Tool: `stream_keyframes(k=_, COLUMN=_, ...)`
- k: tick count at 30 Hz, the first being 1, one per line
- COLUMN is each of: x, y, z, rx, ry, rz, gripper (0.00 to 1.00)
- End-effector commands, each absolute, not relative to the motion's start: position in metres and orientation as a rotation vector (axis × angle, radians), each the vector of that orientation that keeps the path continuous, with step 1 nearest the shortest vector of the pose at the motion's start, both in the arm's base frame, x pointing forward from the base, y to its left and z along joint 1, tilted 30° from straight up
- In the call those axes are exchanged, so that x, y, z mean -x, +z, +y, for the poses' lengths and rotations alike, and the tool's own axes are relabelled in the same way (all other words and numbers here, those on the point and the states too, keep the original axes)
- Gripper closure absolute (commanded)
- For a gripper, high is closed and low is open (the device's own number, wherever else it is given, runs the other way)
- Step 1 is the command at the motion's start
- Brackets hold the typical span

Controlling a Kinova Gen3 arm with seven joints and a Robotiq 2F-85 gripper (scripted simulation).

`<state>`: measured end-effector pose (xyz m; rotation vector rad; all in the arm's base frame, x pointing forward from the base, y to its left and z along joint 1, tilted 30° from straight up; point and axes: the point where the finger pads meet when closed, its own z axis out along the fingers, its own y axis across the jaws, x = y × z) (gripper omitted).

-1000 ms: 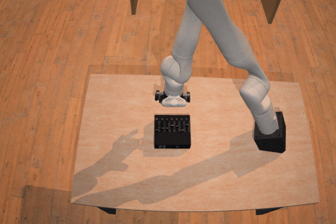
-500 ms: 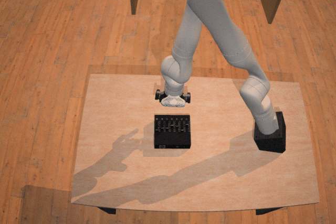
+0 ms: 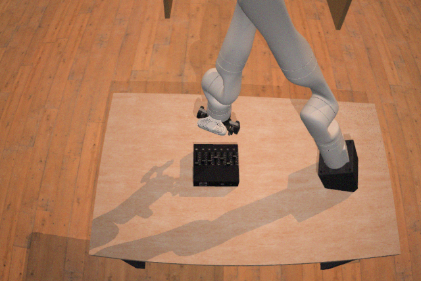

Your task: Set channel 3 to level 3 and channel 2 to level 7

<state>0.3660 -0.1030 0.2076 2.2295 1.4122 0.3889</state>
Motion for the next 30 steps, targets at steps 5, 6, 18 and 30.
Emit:
stream_keyframes(k=5, x=-0.360, y=0.215, z=-0.101, rx=-2.415, ry=0.460, rz=1.118, gripper=0.00)
stream_keyframes(k=6, x=-0.359, y=0.216, z=-0.101, rx=-2.449, ry=0.473, rz=1.060, gripper=0.00)
stream_keyframes(k=18, x=-0.346, y=0.224, z=-0.089, rx=-2.746, ry=0.613, rz=0.356, gripper=0.00)
stream_keyframes(k=30, x=-0.336, y=0.232, z=-0.067, rx=-2.876, ry=0.733, rz=-0.506, gripper=0.00)
